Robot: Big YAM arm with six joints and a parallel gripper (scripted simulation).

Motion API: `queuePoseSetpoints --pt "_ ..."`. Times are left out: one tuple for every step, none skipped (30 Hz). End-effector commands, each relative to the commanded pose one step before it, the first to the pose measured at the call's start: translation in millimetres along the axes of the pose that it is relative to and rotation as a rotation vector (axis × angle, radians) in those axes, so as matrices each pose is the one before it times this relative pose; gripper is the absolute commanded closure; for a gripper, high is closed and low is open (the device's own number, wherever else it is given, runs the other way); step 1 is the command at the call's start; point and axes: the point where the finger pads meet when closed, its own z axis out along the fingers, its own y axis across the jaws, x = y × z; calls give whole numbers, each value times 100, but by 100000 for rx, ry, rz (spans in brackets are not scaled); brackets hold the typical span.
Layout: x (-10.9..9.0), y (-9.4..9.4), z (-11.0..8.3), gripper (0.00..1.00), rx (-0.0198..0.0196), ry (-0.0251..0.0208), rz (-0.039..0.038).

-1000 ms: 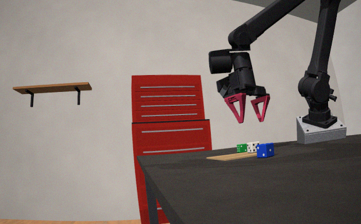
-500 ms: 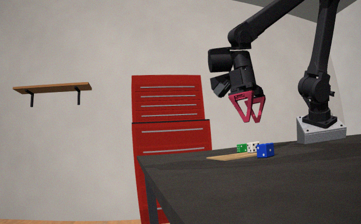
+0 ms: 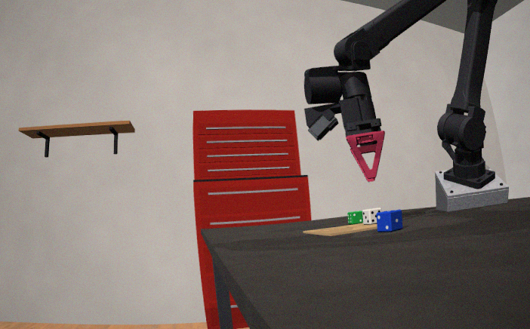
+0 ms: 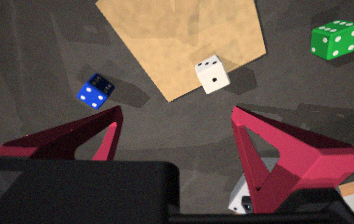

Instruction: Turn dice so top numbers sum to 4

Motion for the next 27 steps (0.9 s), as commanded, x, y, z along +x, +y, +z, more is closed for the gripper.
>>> queuePoseSetpoints --pt "-2606 2796 -2961 0 -3062 -9602 -15719" --pt "-15 155 5 0 -51 -72 -3250" --pt "-14 109 4 0 -35 -52 -2288" --pt "-17 114 4 0 -37 -55 -2388" --pt "-16 94 3 0 -30 -46 -1979" --pt "41 121 5 0 11 194 -2730" --pt "35 112 4 0 6 179 -2507" --pt "31 110 4 0 2 174 -2444" --pt "24 91 3 0 -1 144 -2026" --pt "0 0 0 0 0 0 0" --pt "0 0 0 0 0 0 0" --pt "-61 297 9 0 -72 -80 -6375" --pt "-27 102 3 0 -25 -29 -2211" --pt "-21 74 2 0 -18 -22 -1613" --pt "-49 133 4 0 -33 -76 -2914" --pt "-42 105 3 0 -26 -62 -2327" --pt "-44 104 3 0 -25 -62 -2320" --pt "-46 103 3 0 -24 -63 -2318" --pt "-10 21 1 0 -5 -13 -481" --pt "-81 173 5 0 -39 -108 -3909" --pt "-48 93 3 0 -21 -60 -2138" --pt "-54 101 3 0 -22 -66 -2325" --pt "-50 88 3 0 -18 -59 -2051" --pt "-23 117 4 0 -48 92 -2543" --pt "-24 109 3 0 -46 85 -2384" --pt "-26 108 3 0 -48 84 -2376" --pt "0 0 0 0 0 0 0"
